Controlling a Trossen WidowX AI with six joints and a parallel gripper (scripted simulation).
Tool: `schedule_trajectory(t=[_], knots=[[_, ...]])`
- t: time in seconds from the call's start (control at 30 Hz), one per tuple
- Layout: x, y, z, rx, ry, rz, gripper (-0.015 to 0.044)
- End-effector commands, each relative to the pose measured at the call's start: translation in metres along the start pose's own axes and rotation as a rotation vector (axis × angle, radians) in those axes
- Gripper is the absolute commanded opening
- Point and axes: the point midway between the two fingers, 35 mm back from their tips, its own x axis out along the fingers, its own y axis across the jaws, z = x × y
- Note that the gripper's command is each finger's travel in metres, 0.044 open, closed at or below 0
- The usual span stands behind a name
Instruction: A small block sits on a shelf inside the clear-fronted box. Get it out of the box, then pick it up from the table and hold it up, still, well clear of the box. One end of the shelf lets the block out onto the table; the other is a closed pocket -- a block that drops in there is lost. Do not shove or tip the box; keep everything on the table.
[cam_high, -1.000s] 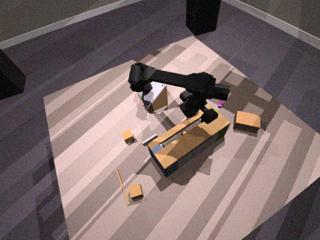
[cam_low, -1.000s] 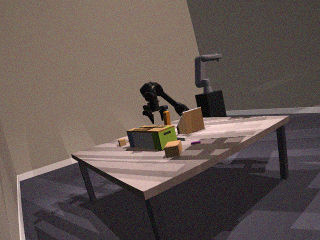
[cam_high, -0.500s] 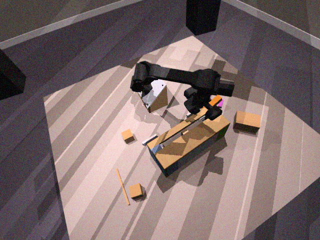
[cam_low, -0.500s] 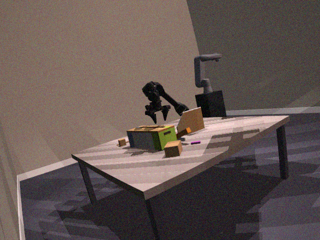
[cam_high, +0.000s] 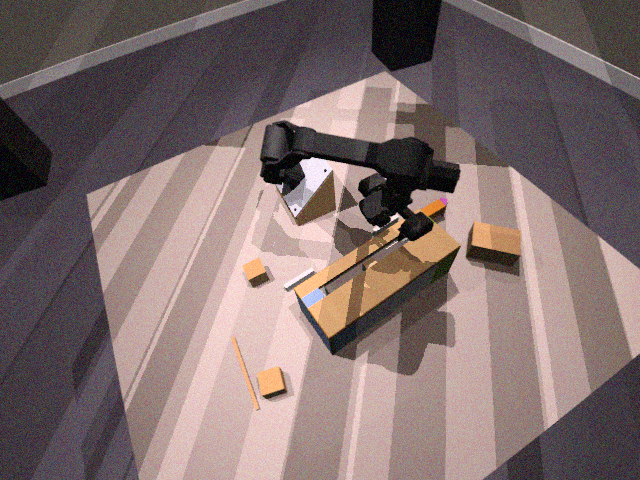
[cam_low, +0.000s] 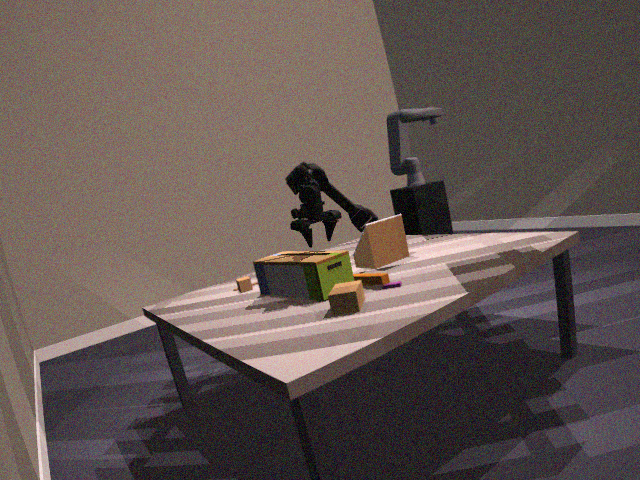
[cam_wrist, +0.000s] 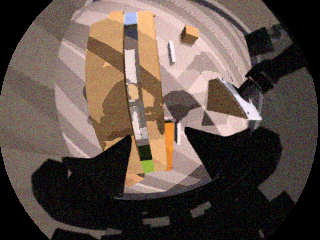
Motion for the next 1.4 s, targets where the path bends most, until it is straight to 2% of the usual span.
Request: schedule_trajectory(t=[0.0, 0.3, 1.37], knots=[[0.001, -0.017, 0.029, 0.005, -0.098, 0.005, 0.04], [0.006, -0.018, 0.031, 0.004, -0.106, 0.006, 0.04], [0.058, -0.016, 0.027, 0.005, -0.106, 0.007, 0.04]])
